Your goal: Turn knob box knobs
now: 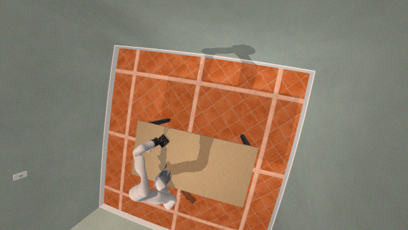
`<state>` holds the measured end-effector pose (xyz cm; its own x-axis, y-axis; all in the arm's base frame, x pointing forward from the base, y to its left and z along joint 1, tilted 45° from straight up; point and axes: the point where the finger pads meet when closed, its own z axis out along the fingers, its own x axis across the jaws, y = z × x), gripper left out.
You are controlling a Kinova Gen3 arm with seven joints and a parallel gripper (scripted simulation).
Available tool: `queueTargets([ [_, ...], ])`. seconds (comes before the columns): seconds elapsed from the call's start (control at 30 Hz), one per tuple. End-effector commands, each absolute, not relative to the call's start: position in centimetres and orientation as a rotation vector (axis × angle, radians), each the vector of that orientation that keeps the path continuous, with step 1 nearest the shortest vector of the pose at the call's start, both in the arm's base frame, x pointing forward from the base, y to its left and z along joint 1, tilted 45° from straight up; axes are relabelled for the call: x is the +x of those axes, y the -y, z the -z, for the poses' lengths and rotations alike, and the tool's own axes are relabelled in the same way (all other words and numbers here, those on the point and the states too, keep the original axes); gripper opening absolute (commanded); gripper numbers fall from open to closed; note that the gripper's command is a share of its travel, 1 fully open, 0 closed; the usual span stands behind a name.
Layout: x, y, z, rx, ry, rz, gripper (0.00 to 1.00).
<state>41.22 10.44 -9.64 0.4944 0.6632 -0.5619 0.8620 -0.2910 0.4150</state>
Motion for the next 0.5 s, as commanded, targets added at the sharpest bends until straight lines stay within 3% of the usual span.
queueTargets([
  [0.0, 41.49, -10.34, 9.75, 2.044, -1.259, 0.372, 0.46],
  [0.47, 41.44, -9.39, 10.52, 2.043, -1.257, 0.377, 0.46],
])
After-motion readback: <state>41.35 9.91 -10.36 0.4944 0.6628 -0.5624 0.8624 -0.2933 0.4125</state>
